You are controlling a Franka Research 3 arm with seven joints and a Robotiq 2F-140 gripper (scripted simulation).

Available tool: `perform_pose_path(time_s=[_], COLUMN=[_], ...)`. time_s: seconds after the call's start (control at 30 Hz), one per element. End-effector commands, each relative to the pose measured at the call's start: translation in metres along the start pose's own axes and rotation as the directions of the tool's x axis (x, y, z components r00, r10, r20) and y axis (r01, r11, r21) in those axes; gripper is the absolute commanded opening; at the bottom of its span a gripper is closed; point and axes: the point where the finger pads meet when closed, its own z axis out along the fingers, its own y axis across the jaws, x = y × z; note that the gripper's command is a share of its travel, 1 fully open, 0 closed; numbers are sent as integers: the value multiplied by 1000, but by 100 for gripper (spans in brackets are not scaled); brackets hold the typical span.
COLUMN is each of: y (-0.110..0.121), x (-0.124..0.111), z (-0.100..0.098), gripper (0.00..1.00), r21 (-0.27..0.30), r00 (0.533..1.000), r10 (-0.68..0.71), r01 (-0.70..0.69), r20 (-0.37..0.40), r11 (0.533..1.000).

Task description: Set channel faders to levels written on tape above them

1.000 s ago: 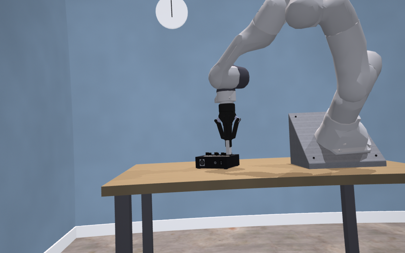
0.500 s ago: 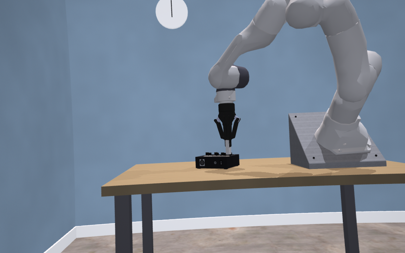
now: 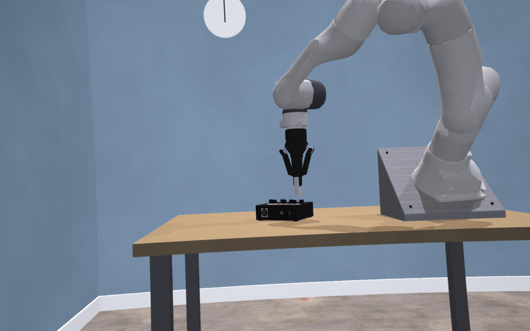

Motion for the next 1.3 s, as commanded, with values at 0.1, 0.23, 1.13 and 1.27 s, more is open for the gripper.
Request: perform_pose_path(time_s=[0.1,0.23,1.13,1.27], y=[2,2,-108,-108], x=[0,0,2,2], z=[-15,-18,-13,-13], gripper=[0,0,0,0], r21=[-8,-8,-8,-8], r00=[1000,1000,1000,1000], r10=[8,8,8,8], r01=[-8,-8,-8,-8], r20=[2,2,2,2], r11=[1000,1000,1000,1000])
